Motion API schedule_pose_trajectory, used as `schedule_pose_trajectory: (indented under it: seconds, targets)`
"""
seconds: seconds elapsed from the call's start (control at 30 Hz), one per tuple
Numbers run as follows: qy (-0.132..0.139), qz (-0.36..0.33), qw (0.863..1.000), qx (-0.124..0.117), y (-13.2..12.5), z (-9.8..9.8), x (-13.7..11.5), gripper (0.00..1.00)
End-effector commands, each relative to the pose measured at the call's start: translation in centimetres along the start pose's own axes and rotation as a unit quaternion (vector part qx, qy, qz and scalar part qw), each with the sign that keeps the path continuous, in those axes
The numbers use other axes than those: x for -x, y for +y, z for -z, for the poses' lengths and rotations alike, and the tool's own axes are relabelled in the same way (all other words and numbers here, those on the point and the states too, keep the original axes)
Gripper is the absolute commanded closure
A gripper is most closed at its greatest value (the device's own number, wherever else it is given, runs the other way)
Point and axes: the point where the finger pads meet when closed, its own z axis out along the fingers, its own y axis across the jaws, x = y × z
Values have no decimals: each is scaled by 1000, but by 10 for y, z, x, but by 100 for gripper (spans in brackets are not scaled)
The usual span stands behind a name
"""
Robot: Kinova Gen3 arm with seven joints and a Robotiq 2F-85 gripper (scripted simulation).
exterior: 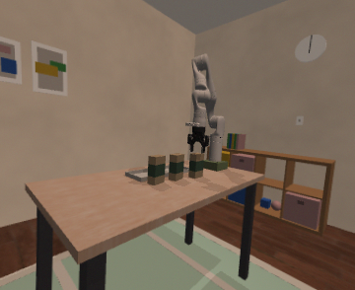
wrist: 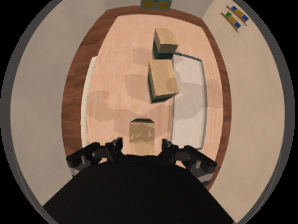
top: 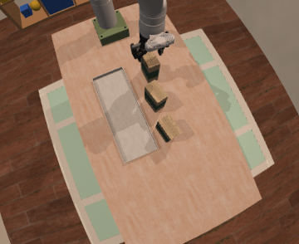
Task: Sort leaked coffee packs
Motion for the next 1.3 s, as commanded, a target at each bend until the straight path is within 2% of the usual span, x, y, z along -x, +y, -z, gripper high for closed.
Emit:
schedule_pose_trajectory:
  seconds: [0.0,0.5,1.27]
  targets:
    - [-2,1,1000,0,-1,-2,1,19]
    - [-2,1,1000,0,-1,-32,2,19]
    - [-2,1,1000,0,-1,-33,2,19]
